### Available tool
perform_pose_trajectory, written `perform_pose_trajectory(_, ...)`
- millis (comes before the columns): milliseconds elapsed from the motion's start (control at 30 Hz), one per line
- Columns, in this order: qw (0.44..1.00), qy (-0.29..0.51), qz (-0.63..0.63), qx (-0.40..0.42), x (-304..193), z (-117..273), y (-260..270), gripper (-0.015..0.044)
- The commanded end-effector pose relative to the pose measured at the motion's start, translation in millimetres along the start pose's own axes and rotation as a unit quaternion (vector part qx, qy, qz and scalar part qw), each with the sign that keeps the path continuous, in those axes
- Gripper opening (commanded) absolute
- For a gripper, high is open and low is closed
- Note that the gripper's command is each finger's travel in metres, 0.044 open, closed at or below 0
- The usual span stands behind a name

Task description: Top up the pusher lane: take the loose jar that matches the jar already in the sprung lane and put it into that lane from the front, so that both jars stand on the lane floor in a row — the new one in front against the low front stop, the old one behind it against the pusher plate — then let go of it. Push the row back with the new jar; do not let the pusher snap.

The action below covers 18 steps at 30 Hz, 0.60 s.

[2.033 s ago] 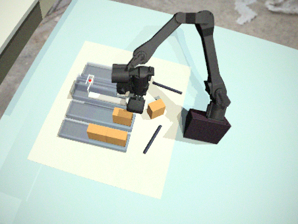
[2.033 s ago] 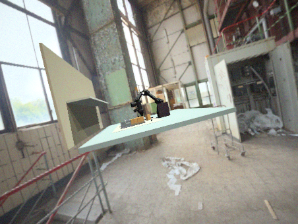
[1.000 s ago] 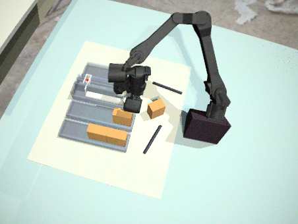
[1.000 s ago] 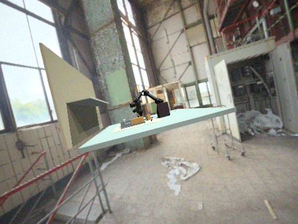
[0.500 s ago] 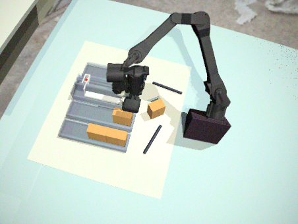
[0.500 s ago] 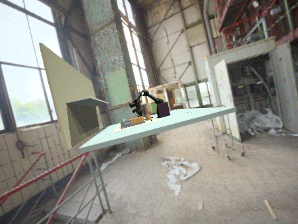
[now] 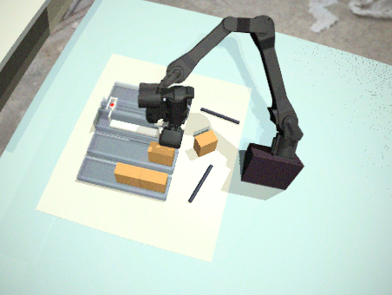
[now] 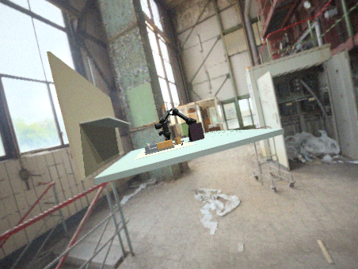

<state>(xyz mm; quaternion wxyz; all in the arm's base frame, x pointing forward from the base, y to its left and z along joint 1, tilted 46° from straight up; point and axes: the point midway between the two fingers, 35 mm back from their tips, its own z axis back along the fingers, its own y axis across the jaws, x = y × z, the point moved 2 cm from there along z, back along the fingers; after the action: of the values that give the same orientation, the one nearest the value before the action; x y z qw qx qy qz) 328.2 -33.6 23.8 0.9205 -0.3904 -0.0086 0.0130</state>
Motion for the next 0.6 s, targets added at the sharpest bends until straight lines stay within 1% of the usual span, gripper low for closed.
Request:
perform_pose_trajectory(0,1.000,-0.010,-0.007,-0.002,9.4,3.9,-2.4,0.0000)
perform_pose_trajectory(567,1.000,-0.010,-0.007,-0.002,13.2,6.0,-3.3,0.0000)
